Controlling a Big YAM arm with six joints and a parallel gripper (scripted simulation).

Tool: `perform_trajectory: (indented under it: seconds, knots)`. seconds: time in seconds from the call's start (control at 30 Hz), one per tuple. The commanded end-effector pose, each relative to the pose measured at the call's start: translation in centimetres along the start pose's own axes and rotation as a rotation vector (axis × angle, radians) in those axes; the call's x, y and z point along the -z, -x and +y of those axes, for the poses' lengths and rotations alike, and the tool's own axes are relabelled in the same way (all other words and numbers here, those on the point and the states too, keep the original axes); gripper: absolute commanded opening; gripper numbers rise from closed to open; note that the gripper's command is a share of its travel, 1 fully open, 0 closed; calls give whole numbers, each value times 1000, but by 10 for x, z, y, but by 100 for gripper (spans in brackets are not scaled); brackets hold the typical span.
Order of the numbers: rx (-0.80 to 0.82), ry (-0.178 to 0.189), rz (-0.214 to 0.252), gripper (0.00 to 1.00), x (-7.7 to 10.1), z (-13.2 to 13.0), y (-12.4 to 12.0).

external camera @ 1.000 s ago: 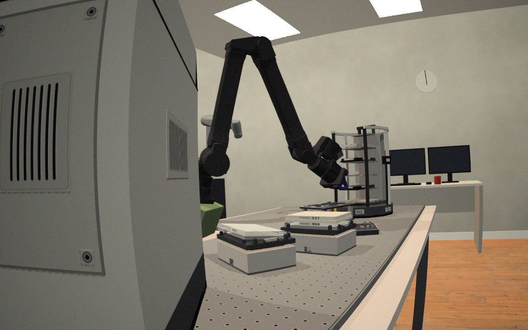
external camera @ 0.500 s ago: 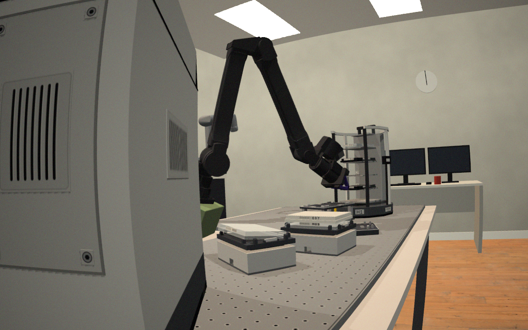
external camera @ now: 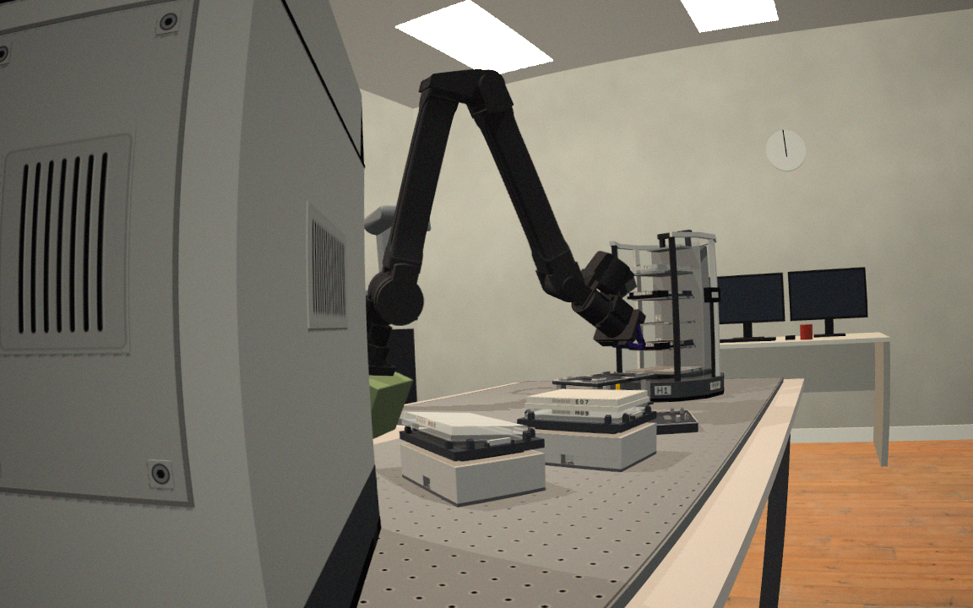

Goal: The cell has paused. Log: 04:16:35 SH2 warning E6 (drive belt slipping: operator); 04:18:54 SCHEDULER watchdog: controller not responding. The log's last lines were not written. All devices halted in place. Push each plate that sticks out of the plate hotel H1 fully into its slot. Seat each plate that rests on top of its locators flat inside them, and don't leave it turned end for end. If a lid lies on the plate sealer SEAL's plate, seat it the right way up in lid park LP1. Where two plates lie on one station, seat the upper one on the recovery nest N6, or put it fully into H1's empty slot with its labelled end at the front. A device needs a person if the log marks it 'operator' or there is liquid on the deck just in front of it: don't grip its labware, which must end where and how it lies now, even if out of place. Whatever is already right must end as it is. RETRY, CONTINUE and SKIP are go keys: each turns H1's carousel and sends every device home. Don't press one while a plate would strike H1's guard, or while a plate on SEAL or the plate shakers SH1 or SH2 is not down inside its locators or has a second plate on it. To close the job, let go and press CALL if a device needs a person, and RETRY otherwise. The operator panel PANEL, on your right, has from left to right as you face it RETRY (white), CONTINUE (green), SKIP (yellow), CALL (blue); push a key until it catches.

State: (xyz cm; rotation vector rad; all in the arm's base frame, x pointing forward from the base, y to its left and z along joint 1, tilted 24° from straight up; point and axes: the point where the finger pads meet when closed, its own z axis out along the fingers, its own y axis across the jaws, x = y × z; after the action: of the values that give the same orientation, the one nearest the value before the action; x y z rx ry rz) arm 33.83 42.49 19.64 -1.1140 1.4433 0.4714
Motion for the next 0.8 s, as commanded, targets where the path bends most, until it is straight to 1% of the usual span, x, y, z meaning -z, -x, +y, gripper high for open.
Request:
perform_trajectory:
  seconds: [0.0, 0.4, 0.77]
  knots:
    - [-7, 9, -17, 0, -13, 2, 16]
    - [-7, 9, -18, 0, -18, 2, 20]
    - [-6, 10, -18, 0, -18, 2, 20]
